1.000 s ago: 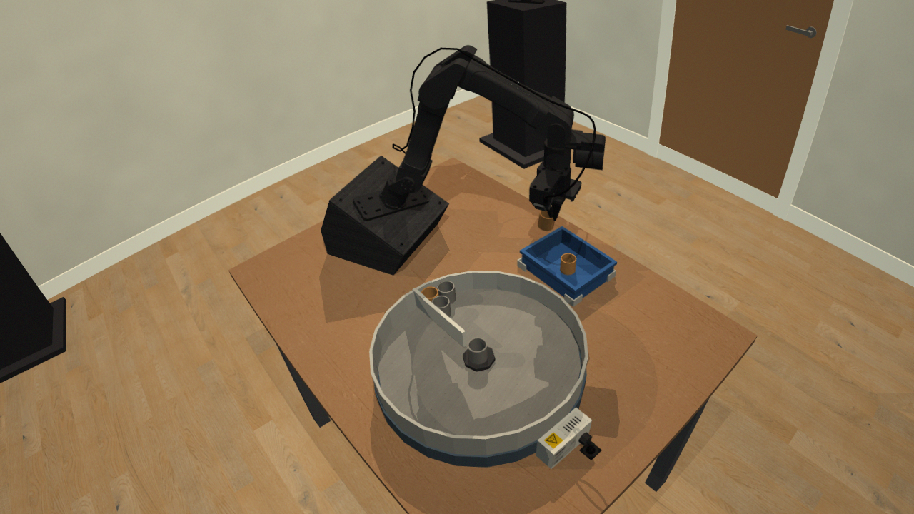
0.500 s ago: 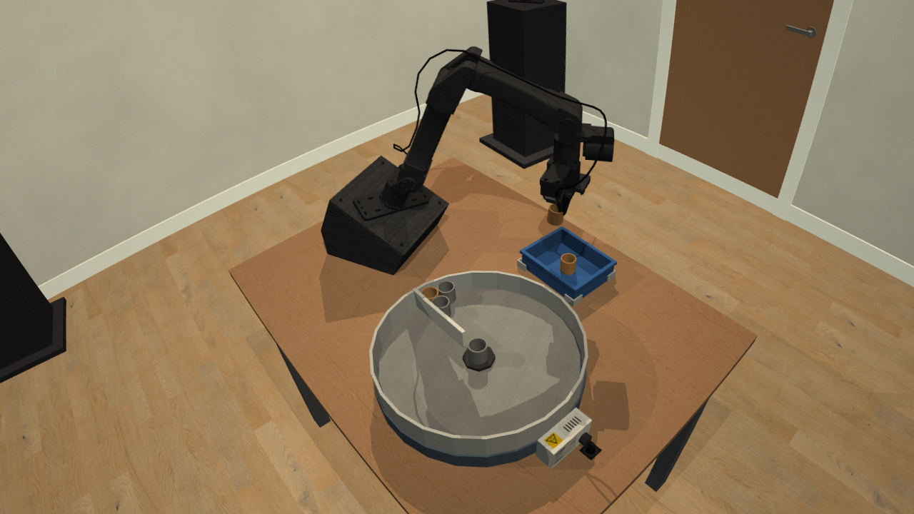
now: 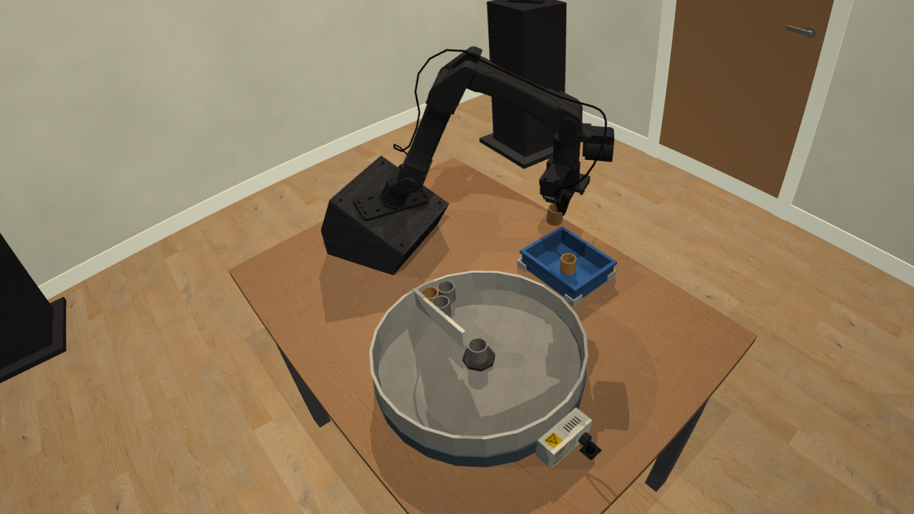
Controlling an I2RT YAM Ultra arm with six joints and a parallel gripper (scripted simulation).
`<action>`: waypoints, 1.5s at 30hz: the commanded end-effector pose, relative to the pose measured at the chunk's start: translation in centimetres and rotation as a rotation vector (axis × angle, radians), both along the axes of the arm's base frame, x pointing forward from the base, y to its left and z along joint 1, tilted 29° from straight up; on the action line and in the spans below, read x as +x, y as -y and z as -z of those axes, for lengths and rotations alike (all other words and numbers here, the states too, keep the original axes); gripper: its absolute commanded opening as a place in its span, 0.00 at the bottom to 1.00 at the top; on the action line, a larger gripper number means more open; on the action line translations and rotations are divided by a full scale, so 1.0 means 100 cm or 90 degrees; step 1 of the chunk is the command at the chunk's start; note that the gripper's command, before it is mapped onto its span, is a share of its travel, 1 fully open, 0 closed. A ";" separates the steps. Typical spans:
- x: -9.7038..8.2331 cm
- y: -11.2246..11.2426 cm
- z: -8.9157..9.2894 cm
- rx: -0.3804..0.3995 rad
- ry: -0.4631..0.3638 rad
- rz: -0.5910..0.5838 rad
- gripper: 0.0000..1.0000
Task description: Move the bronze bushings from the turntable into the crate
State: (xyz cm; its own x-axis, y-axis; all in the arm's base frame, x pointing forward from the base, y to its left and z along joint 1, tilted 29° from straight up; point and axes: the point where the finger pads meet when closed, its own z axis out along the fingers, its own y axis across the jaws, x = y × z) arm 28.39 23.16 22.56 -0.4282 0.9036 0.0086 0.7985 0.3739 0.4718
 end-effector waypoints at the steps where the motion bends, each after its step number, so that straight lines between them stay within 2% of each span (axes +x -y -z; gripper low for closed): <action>1: 0.001 0.000 -0.019 0.012 0.024 0.006 0.00; 25: 0.001 0.000 -0.018 0.010 0.023 0.007 0.00; 28: 0.011 -0.004 -0.011 0.013 0.028 0.009 0.00; 29: 0.008 0.001 0.008 -0.007 0.007 0.010 0.00; 34: 0.020 -0.004 0.031 -0.009 0.007 0.007 0.00; 36: 0.020 -0.004 0.031 -0.009 0.007 0.007 0.00; 37: 0.016 -0.009 0.024 0.008 0.023 -0.003 0.00; 38: 0.020 -0.008 0.029 0.009 0.021 0.000 0.00; 39: 0.026 -0.009 0.046 -0.004 0.005 0.004 0.00; 42: 0.031 -0.013 0.059 -0.003 0.001 0.003 0.00; 44: 0.030 -0.017 0.059 0.002 0.005 -0.004 0.00; 45: 0.032 -0.019 0.044 0.021 0.027 -0.004 0.00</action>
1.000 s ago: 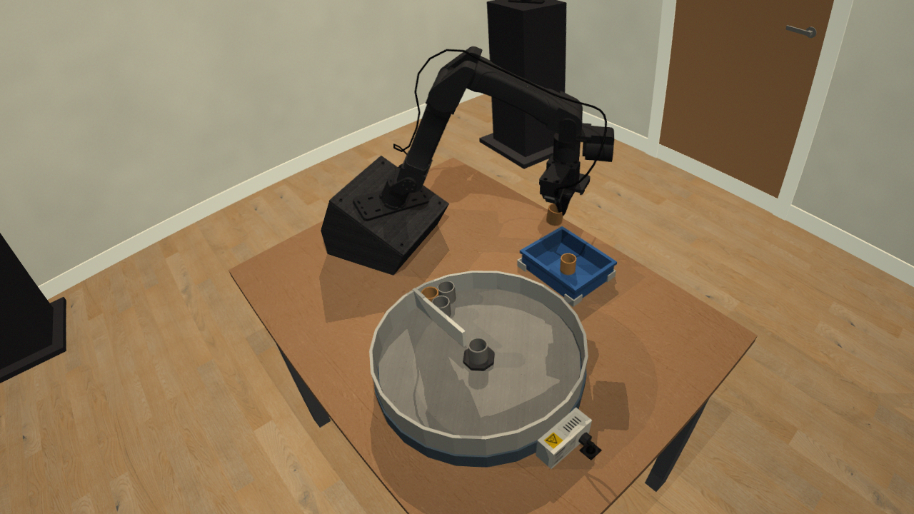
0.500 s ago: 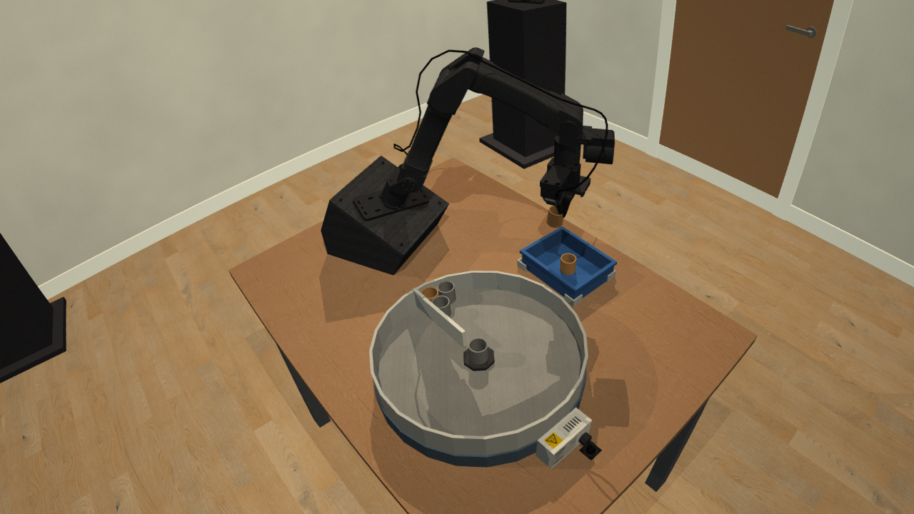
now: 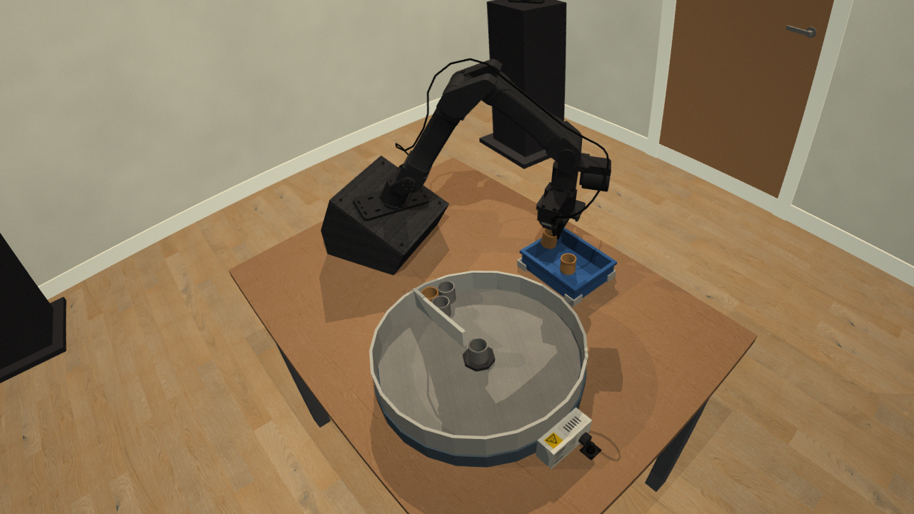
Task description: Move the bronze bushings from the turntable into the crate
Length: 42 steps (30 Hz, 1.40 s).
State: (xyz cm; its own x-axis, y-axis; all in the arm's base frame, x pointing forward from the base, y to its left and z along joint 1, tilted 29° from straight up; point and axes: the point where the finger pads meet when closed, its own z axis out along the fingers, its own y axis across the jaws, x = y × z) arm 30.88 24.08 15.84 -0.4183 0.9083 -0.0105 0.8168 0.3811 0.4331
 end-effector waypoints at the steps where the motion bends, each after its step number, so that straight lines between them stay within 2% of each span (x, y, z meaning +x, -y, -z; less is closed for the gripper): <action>1: 0.012 -0.012 -0.033 0.052 0.060 -0.010 0.00; 42: 0.010 -0.012 -0.029 0.047 0.058 -0.008 0.00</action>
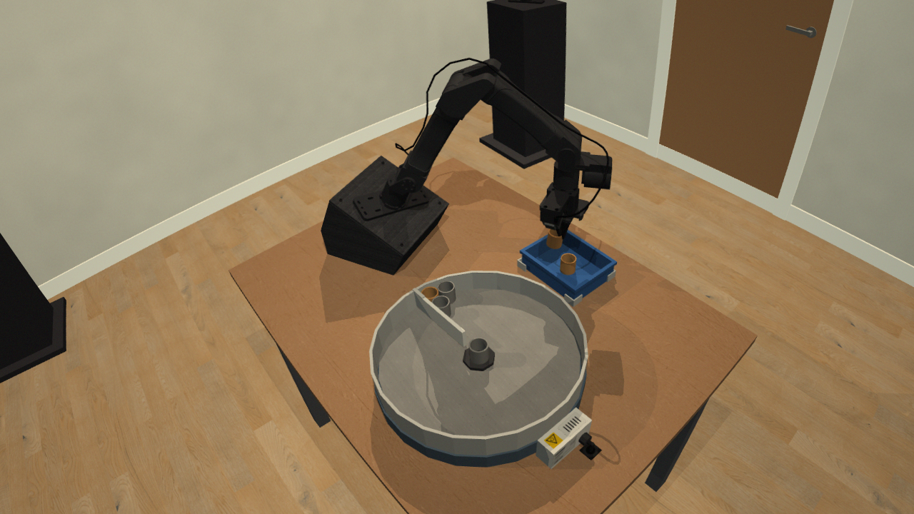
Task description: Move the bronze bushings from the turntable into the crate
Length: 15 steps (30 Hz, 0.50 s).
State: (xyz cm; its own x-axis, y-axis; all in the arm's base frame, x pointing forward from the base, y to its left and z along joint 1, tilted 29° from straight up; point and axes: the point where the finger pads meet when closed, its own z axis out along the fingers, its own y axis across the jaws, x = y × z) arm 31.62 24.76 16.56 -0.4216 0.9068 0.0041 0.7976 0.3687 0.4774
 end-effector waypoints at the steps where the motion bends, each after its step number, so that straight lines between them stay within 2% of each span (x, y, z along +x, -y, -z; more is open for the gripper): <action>1: -0.002 -0.003 -0.016 0.016 0.023 -0.006 0.00; 4: -0.005 -0.002 -0.008 0.010 0.016 -0.005 0.00; 6: -0.004 -0.002 -0.013 0.012 0.018 -0.005 0.00; 15: -0.003 -0.001 -0.013 0.012 0.018 -0.002 0.00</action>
